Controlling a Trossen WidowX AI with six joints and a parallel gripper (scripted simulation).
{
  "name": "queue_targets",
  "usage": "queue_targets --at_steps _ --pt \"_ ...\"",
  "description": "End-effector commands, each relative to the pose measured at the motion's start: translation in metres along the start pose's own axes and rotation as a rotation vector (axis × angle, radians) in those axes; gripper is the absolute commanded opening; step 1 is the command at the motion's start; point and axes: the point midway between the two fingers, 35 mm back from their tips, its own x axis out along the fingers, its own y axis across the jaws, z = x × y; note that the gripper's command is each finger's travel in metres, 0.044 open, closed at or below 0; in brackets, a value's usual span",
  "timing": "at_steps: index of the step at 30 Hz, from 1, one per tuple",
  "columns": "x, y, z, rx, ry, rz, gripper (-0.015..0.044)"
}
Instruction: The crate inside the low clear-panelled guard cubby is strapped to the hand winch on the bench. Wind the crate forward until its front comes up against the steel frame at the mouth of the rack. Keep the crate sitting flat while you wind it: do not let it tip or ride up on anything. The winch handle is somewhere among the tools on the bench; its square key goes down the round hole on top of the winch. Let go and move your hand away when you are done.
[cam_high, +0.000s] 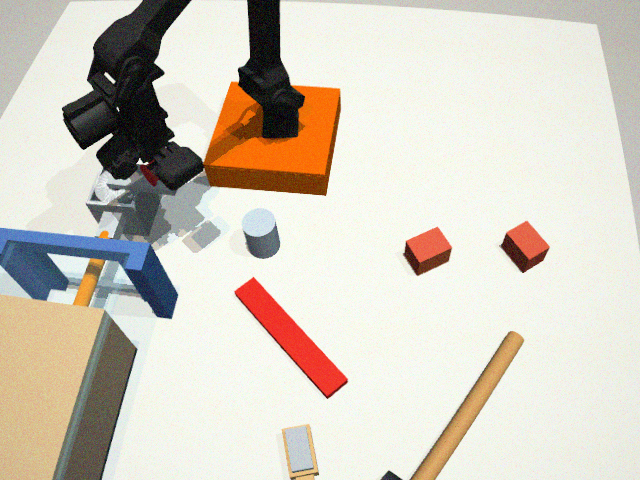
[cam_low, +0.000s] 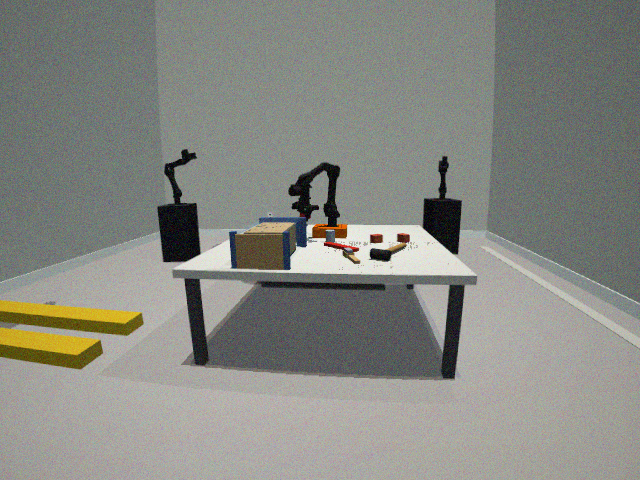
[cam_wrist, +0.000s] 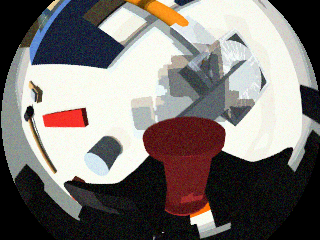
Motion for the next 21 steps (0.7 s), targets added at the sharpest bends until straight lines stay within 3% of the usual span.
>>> queue_targets --at_steps 1,21 --pt "0.001 -0.014 -0.015 0.020 0.032 -0.033 0.0000" --pt "-0.001 -0.041 -0.031 0.020 0.034 -0.036 0.0000"
